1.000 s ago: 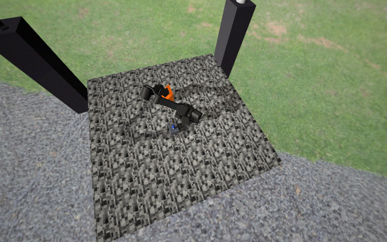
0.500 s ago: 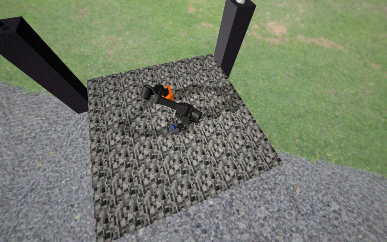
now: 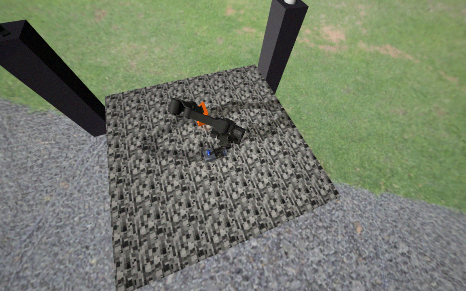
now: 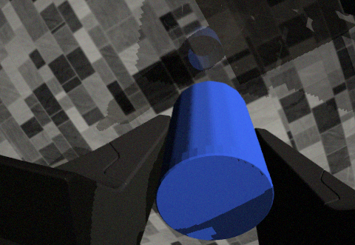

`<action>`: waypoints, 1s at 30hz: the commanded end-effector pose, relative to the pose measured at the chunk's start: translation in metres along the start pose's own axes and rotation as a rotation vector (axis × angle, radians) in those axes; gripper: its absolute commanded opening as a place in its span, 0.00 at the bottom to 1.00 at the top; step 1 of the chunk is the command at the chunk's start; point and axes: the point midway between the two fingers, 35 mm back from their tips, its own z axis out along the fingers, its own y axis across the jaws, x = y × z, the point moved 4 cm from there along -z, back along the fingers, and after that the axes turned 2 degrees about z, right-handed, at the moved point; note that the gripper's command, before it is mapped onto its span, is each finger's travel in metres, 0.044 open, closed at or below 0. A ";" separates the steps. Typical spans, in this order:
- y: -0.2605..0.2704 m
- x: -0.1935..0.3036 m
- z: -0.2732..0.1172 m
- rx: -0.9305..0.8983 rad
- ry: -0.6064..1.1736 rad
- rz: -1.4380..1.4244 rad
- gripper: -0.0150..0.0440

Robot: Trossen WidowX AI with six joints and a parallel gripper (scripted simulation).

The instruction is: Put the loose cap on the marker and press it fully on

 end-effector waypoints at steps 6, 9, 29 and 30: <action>-0.007 -0.015 -0.018 -0.007 0.004 0.008 0.25; -0.014 -0.027 -0.025 -0.007 0.004 0.007 0.25; -0.076 -0.102 -0.065 -0.002 0.001 0.007 0.25; -0.077 -0.102 -0.065 -0.002 0.001 0.007 0.25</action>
